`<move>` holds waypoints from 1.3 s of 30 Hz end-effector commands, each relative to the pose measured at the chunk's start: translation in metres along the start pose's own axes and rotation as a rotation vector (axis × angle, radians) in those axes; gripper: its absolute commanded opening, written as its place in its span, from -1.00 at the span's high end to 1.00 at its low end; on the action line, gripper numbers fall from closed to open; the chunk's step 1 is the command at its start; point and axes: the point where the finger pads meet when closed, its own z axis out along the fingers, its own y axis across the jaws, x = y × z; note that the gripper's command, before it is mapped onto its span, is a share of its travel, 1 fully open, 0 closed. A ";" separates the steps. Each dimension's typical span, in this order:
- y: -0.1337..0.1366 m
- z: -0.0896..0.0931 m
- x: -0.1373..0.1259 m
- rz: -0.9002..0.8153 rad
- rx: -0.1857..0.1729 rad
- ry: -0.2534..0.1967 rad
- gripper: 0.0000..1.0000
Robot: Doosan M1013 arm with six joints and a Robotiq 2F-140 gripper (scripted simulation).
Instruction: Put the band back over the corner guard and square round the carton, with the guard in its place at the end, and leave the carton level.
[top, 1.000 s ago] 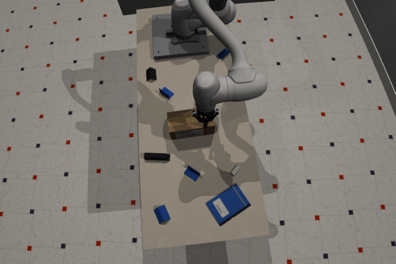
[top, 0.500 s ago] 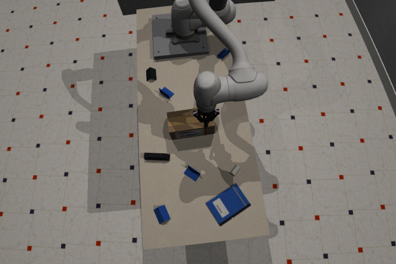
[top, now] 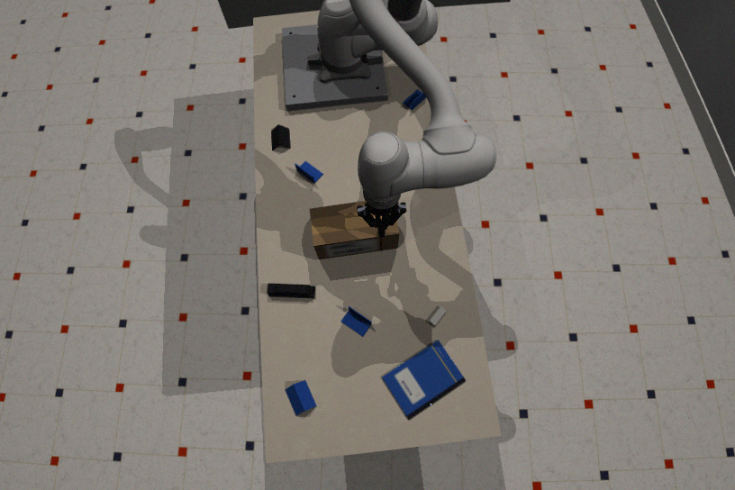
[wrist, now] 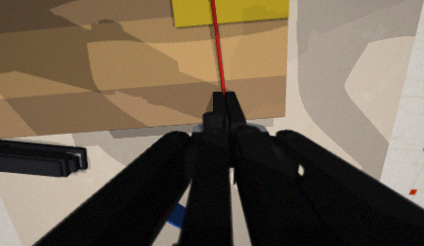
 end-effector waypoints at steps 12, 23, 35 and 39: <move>-0.001 -0.002 0.000 -0.004 0.001 0.000 0.63; -0.001 -0.002 0.000 -0.004 0.001 0.000 0.63; -0.001 -0.002 0.000 -0.004 0.001 0.000 0.63; -0.001 -0.002 0.000 -0.004 0.001 0.000 0.63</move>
